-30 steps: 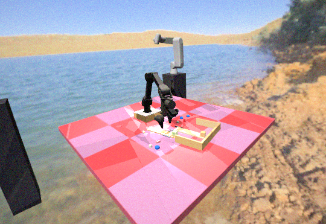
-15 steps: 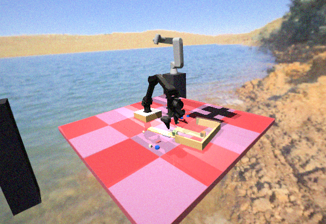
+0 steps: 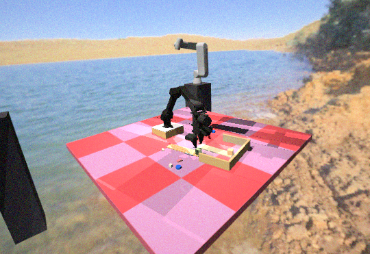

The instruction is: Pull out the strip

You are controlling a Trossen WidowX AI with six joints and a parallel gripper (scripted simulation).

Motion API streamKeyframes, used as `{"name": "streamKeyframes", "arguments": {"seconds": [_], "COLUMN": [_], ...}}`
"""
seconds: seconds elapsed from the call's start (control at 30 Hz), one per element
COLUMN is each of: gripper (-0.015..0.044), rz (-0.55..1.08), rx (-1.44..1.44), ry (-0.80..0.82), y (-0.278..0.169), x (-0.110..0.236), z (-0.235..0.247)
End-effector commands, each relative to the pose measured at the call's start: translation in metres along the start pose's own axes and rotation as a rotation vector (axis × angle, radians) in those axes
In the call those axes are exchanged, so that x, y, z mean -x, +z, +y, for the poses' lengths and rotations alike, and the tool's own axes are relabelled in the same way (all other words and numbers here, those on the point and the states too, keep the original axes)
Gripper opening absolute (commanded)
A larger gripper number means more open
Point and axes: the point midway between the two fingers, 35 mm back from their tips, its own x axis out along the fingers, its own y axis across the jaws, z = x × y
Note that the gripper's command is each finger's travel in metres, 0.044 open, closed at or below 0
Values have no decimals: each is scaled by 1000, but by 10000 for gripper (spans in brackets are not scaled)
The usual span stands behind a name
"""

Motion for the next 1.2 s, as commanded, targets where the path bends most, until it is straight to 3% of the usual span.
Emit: {"name": "streamKeyframes", "arguments": {"seconds": [0.0,0.97,1.1,1.17], "gripper": [250,250,145,132], "rz": [8,8,6,6], "rx": [-5,-5,0,0], "ry": [6,6,3,3], "y": [0,-1,-1,-1], "x": [-12,-46,-44,-44], "z": [1,2,1,1]}}
